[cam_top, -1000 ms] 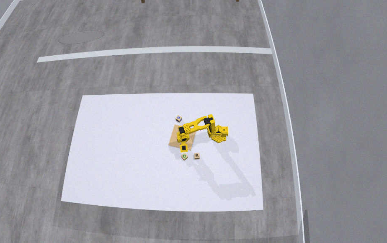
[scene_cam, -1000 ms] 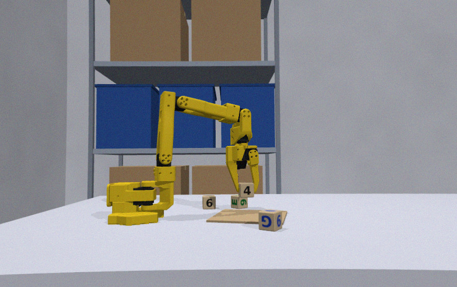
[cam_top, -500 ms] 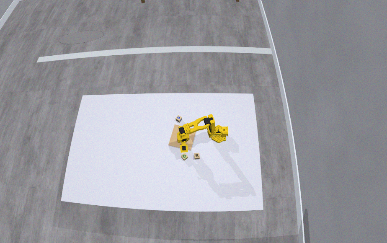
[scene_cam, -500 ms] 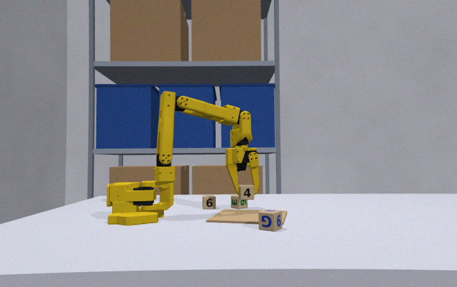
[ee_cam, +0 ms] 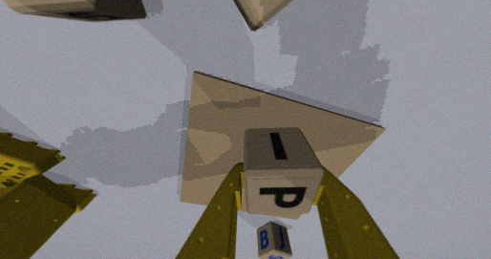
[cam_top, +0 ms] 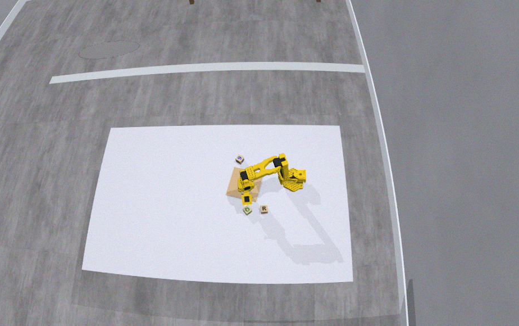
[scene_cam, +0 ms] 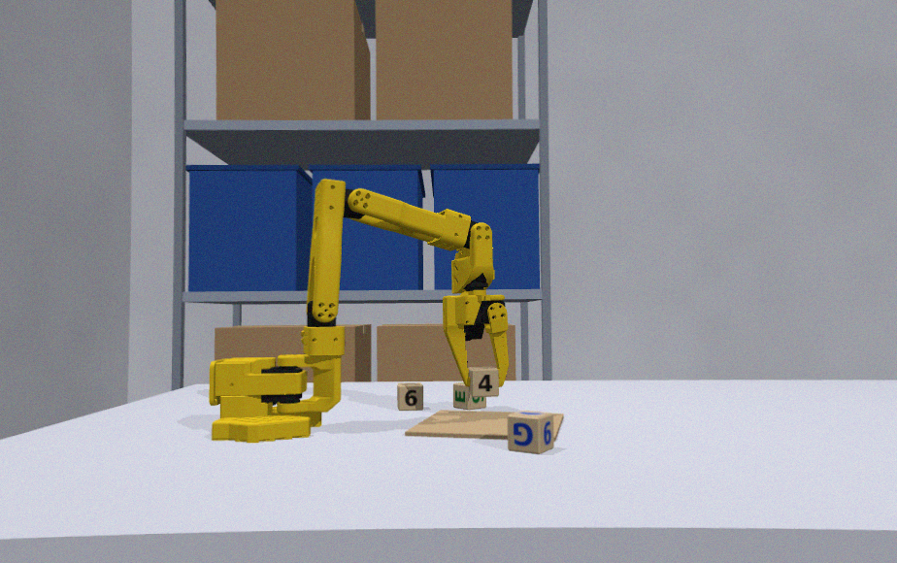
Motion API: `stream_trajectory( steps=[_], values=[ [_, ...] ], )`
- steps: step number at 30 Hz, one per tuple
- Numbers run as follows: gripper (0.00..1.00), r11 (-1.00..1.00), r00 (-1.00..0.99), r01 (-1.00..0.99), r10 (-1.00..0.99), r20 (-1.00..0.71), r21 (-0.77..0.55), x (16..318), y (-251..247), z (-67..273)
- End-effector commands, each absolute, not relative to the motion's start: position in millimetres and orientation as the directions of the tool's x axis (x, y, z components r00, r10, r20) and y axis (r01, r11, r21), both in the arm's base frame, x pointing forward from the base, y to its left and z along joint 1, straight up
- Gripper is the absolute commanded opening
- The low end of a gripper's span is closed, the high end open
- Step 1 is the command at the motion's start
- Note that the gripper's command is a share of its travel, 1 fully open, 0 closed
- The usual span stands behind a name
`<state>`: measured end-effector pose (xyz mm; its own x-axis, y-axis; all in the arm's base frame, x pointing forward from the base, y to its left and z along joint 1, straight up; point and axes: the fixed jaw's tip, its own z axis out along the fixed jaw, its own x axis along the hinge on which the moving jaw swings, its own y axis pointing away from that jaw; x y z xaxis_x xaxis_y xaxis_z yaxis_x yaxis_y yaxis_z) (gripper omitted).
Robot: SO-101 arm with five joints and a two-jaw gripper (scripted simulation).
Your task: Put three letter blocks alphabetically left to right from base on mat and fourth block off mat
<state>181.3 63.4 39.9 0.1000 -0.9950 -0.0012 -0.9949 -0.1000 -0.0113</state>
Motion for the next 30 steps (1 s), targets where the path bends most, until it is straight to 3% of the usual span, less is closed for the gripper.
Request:
stream_trajectory(
  steps=[1, 30],
  values=[
    [0.0, -0.096, 0.101, -0.986, -0.994, -0.031, -0.135, 196.3, 67.3, 57.3],
    [0.0, -0.095, 0.1, -0.986, -0.994, -0.031, -0.135, 197.3, 68.0, 45.9]
  ],
)
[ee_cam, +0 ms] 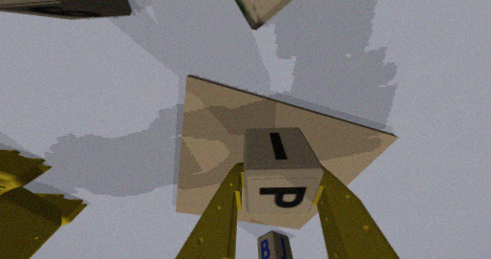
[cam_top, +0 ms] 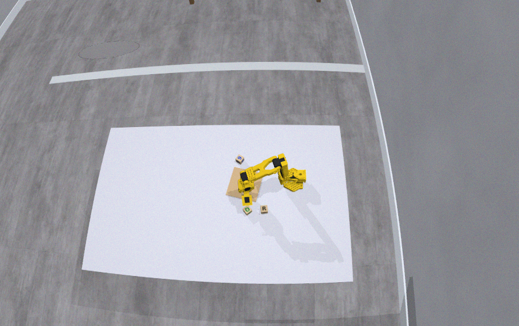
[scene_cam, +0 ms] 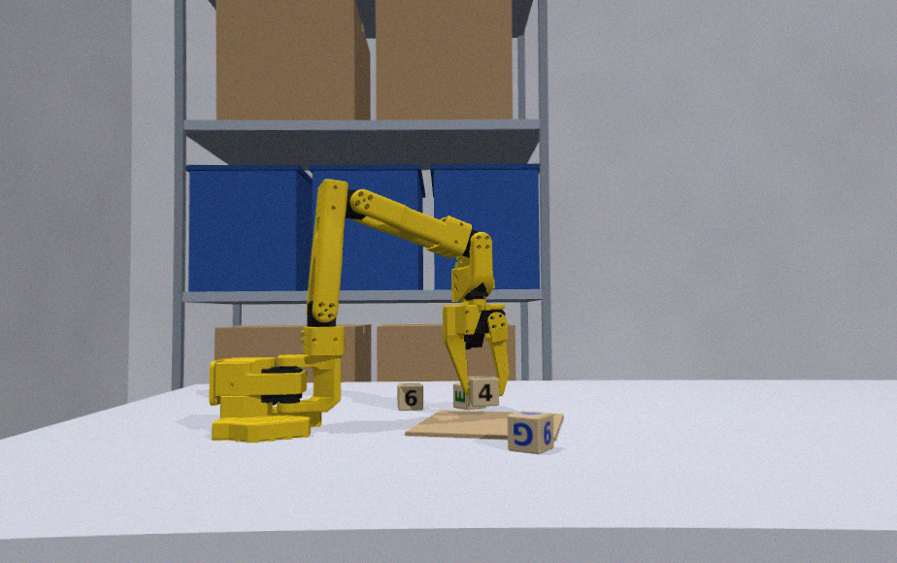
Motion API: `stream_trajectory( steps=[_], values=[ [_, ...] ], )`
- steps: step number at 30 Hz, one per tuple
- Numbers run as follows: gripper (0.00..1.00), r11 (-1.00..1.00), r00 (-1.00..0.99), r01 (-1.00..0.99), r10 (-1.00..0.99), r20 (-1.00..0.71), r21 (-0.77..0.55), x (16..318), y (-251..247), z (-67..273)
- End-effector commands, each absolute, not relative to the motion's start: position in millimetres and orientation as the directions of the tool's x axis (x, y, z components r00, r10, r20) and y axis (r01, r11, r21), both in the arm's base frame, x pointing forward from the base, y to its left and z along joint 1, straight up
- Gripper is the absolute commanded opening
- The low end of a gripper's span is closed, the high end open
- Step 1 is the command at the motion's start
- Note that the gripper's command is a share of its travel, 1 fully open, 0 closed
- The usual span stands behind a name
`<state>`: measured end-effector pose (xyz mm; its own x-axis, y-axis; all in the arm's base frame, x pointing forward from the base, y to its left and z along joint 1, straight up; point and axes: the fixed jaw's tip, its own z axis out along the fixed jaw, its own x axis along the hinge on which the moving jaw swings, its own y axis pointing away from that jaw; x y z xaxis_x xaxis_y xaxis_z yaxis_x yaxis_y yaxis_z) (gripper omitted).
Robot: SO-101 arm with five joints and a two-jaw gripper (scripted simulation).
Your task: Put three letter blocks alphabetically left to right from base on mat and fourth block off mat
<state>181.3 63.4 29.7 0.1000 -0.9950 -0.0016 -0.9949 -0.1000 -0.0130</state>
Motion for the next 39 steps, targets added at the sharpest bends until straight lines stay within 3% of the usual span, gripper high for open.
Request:
stream_trajectory(
  steps=[1, 25, 34, 39],
  values=[
    [0.0, -0.095, 0.1, -0.986, -0.994, -0.031, -0.135, 197.4, 68.0, 45.5],
    [0.0, -0.095, 0.1, -0.986, -0.994, -0.031, -0.135, 198.1, 68.2, 39.1],
    [0.15, -0.095, 0.1, -0.986, -0.994, -0.031, -0.135, 198.1, 68.2, 39.1],
    [0.17, -0.095, 0.1, -0.986, -0.994, -0.031, -0.135, 198.1, 68.2, 39.1]
  ],
)
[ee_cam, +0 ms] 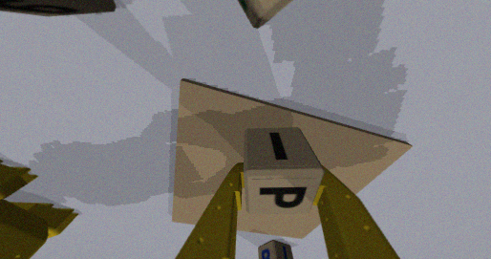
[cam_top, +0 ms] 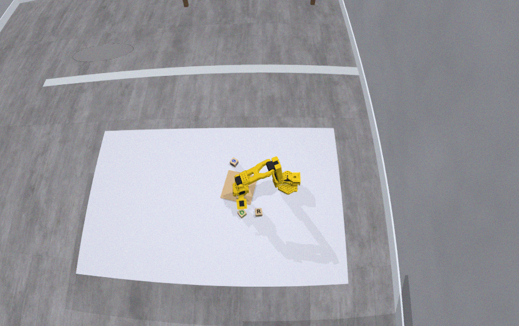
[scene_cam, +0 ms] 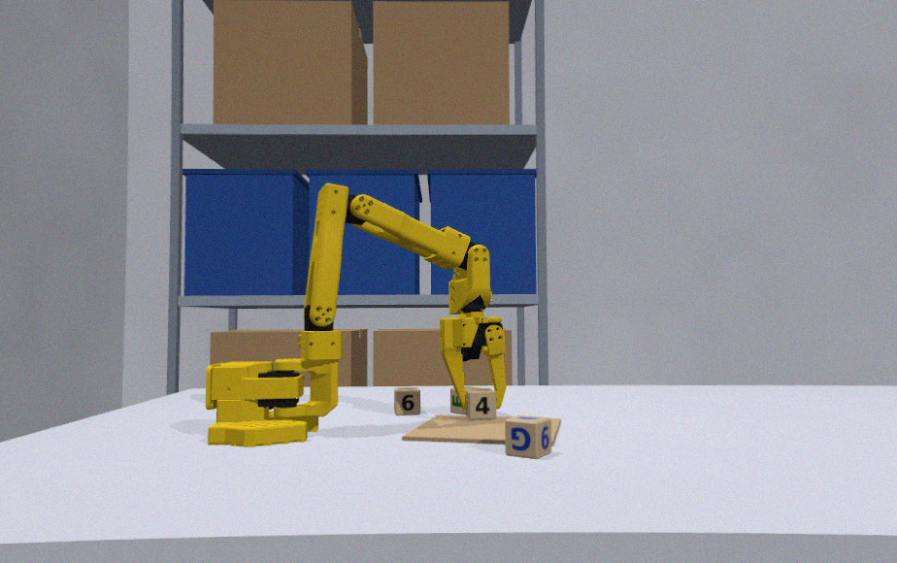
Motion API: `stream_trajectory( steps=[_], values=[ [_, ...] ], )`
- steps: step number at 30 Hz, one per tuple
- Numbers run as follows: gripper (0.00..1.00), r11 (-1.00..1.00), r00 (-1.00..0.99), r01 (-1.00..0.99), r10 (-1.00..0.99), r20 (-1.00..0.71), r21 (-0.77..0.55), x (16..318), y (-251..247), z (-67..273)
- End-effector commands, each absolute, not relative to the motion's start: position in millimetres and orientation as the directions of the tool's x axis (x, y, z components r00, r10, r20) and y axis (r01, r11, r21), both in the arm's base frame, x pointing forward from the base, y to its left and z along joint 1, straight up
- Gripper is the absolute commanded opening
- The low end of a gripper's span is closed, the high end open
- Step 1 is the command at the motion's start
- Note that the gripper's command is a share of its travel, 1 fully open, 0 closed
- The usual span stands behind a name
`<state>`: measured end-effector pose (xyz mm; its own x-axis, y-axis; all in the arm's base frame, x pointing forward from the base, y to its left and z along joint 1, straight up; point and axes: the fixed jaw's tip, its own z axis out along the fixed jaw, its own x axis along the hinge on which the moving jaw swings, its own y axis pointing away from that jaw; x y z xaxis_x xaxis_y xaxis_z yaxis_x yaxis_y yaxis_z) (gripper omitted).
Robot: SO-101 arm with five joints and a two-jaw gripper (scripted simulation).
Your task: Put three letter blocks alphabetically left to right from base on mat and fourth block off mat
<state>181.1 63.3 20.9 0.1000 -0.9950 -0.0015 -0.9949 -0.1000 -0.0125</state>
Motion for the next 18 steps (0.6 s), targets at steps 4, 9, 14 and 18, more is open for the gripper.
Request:
stream_trajectory(
  steps=[4, 9, 14, 18],
  values=[
    [0.17, -0.095, 0.1, -0.986, -0.994, -0.031, -0.135, 198.1, 68.2, 39.1],
    [0.2, -0.095, 0.1, -0.986, -0.994, -0.031, -0.135, 198.1, 68.2, 39.1],
    [0.24, -0.095, 0.1, -0.986, -0.994, -0.031, -0.135, 198.1, 68.2, 39.1],
    [0.26, -0.095, 0.1, -0.986, -0.994, -0.031, -0.135, 198.1, 68.2, 39.1]
  ],
)
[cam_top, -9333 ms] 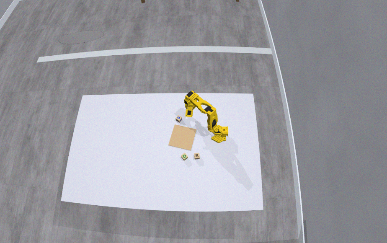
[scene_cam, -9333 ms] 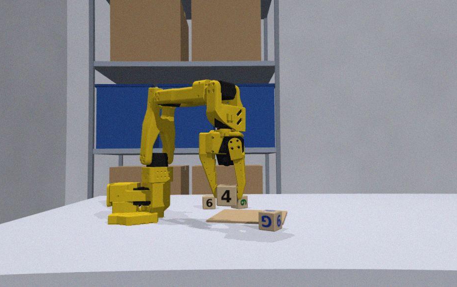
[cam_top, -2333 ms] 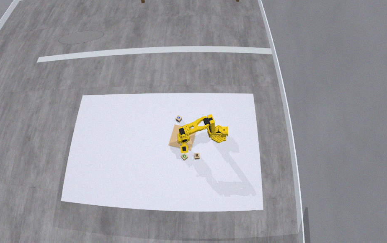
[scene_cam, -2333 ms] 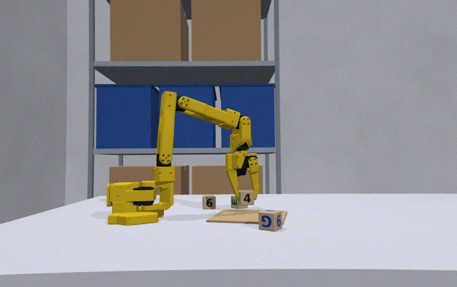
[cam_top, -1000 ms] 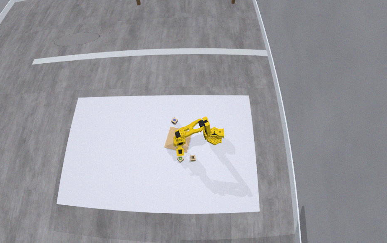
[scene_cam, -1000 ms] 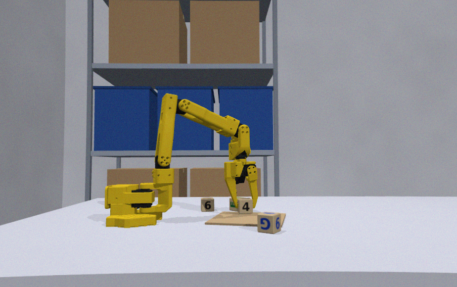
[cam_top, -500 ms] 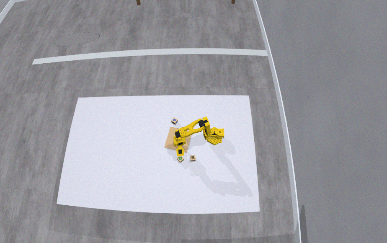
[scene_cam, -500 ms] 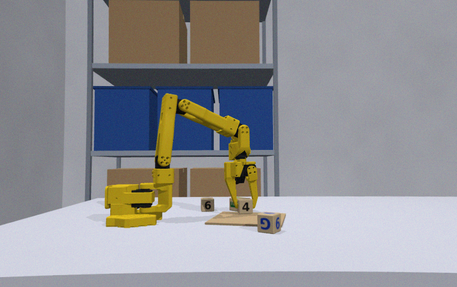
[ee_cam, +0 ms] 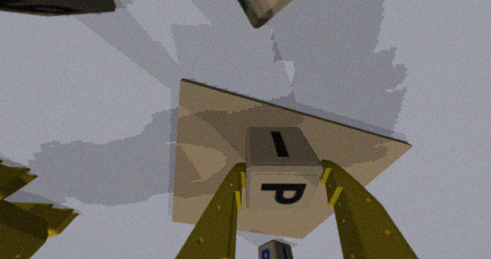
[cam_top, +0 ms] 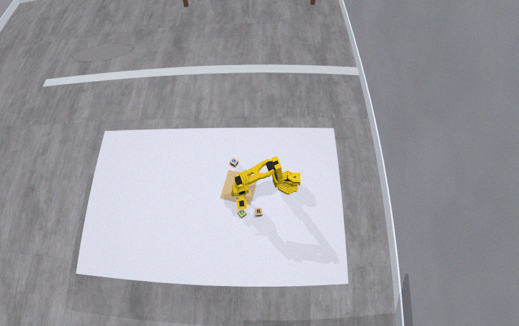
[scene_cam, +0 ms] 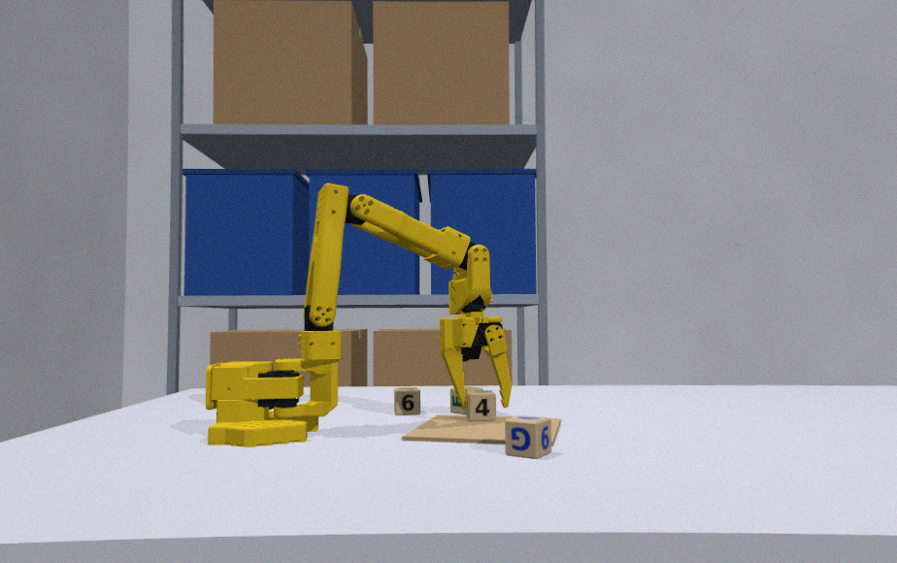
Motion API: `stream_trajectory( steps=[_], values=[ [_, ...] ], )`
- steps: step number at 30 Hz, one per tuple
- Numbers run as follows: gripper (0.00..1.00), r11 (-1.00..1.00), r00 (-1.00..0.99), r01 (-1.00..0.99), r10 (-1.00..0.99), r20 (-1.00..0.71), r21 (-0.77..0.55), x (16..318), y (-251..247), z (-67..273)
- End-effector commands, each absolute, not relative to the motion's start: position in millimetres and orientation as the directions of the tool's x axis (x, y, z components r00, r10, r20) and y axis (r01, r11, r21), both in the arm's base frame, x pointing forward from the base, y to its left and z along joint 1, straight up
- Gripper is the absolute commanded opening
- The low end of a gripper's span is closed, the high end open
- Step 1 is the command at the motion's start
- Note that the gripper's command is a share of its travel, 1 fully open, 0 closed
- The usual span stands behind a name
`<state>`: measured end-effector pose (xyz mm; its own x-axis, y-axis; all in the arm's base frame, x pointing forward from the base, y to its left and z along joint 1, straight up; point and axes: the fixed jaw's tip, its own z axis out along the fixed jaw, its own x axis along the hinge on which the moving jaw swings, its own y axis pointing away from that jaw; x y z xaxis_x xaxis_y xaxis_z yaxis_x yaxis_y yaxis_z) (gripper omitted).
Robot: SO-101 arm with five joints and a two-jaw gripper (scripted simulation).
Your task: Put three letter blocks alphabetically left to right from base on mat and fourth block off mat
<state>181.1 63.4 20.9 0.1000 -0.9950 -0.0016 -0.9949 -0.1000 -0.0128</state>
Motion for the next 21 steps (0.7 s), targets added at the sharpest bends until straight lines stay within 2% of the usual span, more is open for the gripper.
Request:
stream_trajectory(
  steps=[1, 10, 21],
  values=[
    [0.28, -0.095, 0.1, -0.986, -0.994, -0.031, -0.135, 198.1, 68.2, 39.1],
    [0.35, -0.095, 0.1, -0.986, -0.994, -0.031, -0.135, 198.1, 68.2, 39.1],
    [0.36, -0.095, 0.1, -0.986, -0.994, -0.031, -0.135, 198.2, 68.3, 40.3]
  ],
)
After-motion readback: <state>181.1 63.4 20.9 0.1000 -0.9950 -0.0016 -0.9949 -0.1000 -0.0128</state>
